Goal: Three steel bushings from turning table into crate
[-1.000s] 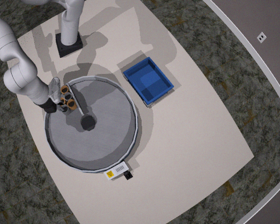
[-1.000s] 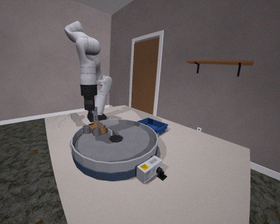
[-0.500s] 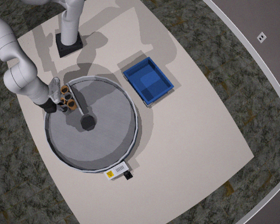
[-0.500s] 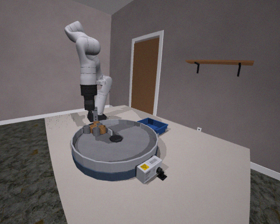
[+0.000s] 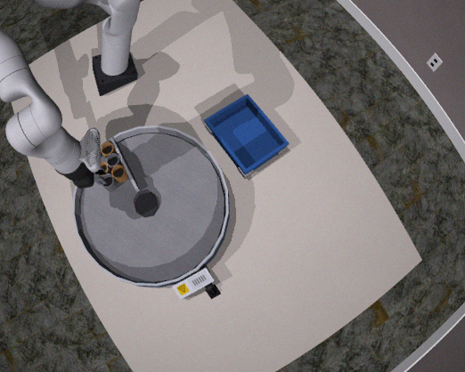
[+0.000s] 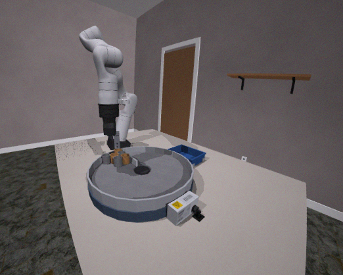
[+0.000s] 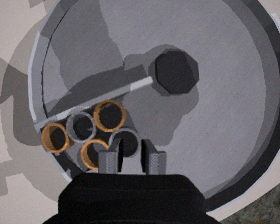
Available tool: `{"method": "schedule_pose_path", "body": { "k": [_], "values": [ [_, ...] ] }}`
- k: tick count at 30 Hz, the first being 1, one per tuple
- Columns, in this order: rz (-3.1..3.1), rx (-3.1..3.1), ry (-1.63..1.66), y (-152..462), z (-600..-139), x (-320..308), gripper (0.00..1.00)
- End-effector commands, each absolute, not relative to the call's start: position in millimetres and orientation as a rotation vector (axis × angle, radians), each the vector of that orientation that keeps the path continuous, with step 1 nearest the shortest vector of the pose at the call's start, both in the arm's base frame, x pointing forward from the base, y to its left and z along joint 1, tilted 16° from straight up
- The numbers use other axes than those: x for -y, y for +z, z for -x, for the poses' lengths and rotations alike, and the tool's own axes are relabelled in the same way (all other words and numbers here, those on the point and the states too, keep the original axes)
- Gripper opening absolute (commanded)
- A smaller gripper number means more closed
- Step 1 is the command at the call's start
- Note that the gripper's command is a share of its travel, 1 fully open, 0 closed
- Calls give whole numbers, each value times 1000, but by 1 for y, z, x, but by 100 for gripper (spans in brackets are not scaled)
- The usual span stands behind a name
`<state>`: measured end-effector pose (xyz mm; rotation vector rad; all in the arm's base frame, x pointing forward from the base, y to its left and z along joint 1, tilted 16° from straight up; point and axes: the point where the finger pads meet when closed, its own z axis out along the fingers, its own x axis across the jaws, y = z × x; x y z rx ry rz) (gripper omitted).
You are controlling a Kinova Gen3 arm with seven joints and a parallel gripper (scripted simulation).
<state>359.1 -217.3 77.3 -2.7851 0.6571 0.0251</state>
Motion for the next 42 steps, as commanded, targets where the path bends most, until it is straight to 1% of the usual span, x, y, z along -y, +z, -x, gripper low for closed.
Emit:
{"method": "schedule_pose_path", "body": {
  "k": [1, 6, 19, 23, 36, 42],
  "values": [
    [2786, -658, 23, 78, -359, 218, 45],
    [2789, -654, 19, 63, -361, 215, 45],
    [2787, -648, 21, 63, -360, 214, 45],
    [2789, -645, 18, 51, -362, 211, 45],
    [2789, -639, 20, 51, -361, 210, 45],
    [2791, -636, 16, 39, -362, 208, 45]
  ]
}}
